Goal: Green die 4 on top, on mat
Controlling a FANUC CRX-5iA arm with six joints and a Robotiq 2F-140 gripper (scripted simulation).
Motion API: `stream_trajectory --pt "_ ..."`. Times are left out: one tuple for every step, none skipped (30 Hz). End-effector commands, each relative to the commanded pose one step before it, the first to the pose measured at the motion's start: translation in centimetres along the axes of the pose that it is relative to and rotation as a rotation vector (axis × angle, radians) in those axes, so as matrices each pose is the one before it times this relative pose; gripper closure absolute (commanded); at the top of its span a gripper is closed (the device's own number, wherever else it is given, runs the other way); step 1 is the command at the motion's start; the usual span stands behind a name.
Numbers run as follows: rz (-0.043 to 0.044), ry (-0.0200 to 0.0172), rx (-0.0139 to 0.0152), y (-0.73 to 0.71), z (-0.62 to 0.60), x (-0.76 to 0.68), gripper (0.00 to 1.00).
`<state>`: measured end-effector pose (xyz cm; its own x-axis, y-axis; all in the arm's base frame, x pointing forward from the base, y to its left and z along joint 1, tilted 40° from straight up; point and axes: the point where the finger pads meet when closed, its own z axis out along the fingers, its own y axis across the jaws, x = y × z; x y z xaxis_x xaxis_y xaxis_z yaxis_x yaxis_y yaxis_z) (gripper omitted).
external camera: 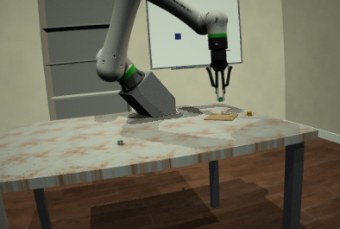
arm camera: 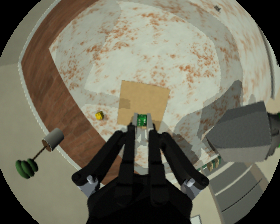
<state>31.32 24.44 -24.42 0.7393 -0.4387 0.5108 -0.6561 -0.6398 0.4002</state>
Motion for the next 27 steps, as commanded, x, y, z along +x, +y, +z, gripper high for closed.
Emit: stream_trajectory --pt "0.00021 0.00002 0.00076 -0.037 1.17 0.005 0.82" --pt "0.0 0.0 0.0 0.0 0.487 0.004 0.82" --pt "0.0 0.0 0.0 0.0 0.494 0.004 0.82" --pt "0.0 0.0 0.0 0.0 0.496 0.004 0.82" --pt "0.0 0.0 0.0 0.0 0.492 0.004 0.82" --pt "0.0 0.0 0.0 0.0 0.481 0.004 0.82" --pt "0.0 0.0 0.0 0.0 0.465 0.004 0.82" --pt "0.0 0.0 0.0 0.0 0.443 0.004 0.82" --pt "0.0 0.0 0.0 0.0 0.416 0.004 0.82" --pt "0.0 0.0 0.0 0.0 0.384 0.003 0.82" --pt "0.0 0.0 0.0 0.0 0.0 0.0 0.82" --pt "0.0 0.0 0.0 0.0 0.0 0.0 0.82" --pt "0.0 0.0 0.0 0.0 0.348 0.003 0.82" --pt "0.0 0.0 0.0 0.0 0.309 0.002 0.82" --pt "0.00001 0.00001 0.0 0.0 0.267 0.003 0.82" --pt "-0.00001 -0.00001 0.0 0.001 0.223 0.001 0.82" --pt "0.0 0.00001 0.0 0.0 0.178 0.002 0.82" --pt "0.0 0.0 0.0 0.0 0.136 0.001 0.82" --pt "0.0 0.0 0.0 0.0 0.097 0.001 0.82" --pt "0.0 -0.00001 0.0 0.0 0.063 0.0 0.82" --pt "0.0 0.0 0.0 0.0 0.034 0.0 0.82" --pt "0.0 0.0 0.0 0.0 0.013 0.0 0.82" --pt "0.0 0.0 0.0 0.0 0.002 0.0 0.82" --pt "0.0 0.0 0.0 0.0 0.0 0.0 0.82" --pt "0.0 0.0 0.0 0.0 0.0 0.0 0.82" --pt "0.0 0.0 0.0 0.0 0.0 0.0 0.82" --pt "0.0 0.0 0.0 0.0 0.0 0.0 0.82"
